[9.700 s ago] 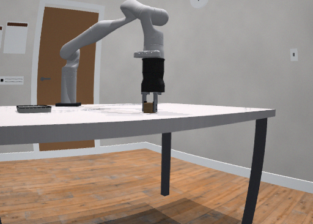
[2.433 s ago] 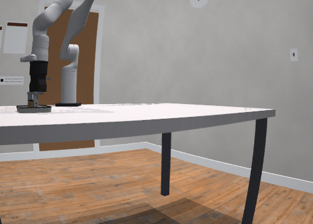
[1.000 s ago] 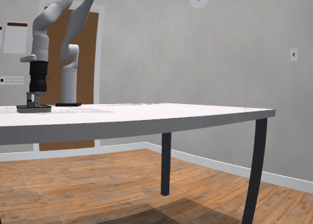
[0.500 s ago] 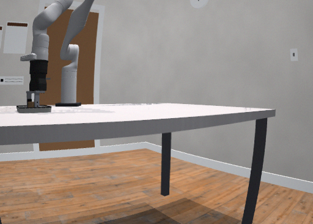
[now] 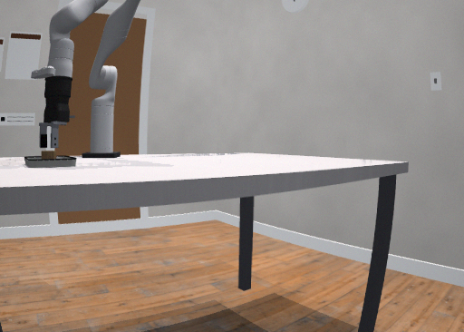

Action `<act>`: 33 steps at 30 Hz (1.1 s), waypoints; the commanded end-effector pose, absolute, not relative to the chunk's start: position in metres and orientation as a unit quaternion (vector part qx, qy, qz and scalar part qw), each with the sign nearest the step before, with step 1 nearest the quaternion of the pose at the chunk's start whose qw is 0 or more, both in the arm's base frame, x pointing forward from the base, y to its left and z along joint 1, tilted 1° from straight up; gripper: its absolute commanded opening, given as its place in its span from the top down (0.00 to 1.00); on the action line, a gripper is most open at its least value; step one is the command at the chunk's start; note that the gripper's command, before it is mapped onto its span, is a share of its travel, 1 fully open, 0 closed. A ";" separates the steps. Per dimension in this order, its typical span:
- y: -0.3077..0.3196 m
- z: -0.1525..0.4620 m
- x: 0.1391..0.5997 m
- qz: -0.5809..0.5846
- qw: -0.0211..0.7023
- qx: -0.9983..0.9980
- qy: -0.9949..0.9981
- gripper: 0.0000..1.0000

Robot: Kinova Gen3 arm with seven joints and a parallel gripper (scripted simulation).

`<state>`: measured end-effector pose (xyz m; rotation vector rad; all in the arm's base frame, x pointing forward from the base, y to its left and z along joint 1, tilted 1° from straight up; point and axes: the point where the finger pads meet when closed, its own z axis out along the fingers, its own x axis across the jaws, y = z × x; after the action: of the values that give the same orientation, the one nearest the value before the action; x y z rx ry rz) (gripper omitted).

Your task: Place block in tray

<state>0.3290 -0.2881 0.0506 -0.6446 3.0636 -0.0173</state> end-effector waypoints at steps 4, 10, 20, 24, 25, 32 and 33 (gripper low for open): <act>-0.288 0.069 0.329 -0.006 0.005 -0.206 0.979 0.06; -0.288 0.076 0.329 -0.006 0.005 -0.206 0.979 0.06; -0.288 0.077 0.329 -0.006 0.005 -0.206 0.979 0.06; -0.288 0.077 0.329 -0.006 0.005 -0.206 0.979 0.06; -0.288 0.077 0.329 -0.006 0.005 -0.206 0.979 0.06; -0.274 0.077 0.313 -0.005 0.005 -0.206 0.978 0.06; -0.268 0.077 0.306 -0.005 0.005 -0.206 0.978 0.06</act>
<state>0.3215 -0.2814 0.0764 -0.6452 3.0652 -0.0150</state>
